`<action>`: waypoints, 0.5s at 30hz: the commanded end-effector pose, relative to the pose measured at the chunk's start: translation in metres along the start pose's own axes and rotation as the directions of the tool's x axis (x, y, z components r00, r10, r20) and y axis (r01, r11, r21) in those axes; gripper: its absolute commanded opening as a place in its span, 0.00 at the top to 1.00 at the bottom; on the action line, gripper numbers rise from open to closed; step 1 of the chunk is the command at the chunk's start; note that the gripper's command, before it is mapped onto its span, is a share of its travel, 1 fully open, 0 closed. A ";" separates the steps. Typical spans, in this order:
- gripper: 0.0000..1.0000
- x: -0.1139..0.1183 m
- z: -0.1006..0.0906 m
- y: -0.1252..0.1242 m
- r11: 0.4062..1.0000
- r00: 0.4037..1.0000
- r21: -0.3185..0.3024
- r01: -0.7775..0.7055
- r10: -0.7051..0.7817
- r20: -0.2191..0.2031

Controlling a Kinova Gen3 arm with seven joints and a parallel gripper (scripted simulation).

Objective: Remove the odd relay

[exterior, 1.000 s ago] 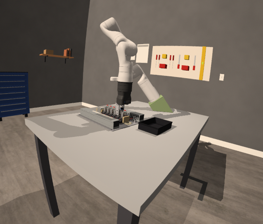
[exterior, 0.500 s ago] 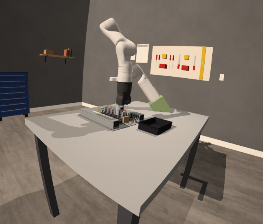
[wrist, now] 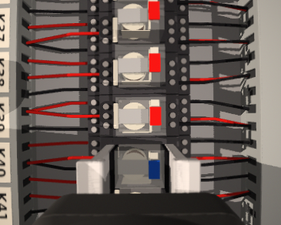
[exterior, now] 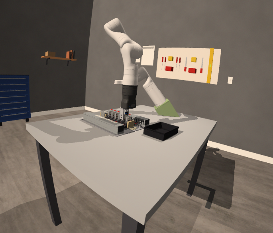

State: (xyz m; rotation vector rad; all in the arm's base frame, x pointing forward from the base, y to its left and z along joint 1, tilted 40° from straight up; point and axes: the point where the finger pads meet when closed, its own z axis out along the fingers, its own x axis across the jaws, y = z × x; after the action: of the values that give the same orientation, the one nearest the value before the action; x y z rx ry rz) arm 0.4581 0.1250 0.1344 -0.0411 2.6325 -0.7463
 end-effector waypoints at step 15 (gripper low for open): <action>1.00 0.000 -0.001 0.001 1.000 1.000 -0.002 0.000 0.000 0.028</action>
State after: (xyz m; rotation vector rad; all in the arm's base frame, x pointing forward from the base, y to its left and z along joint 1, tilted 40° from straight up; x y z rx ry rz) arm 0.4573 0.1250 0.1343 -0.0503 2.6083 -0.7409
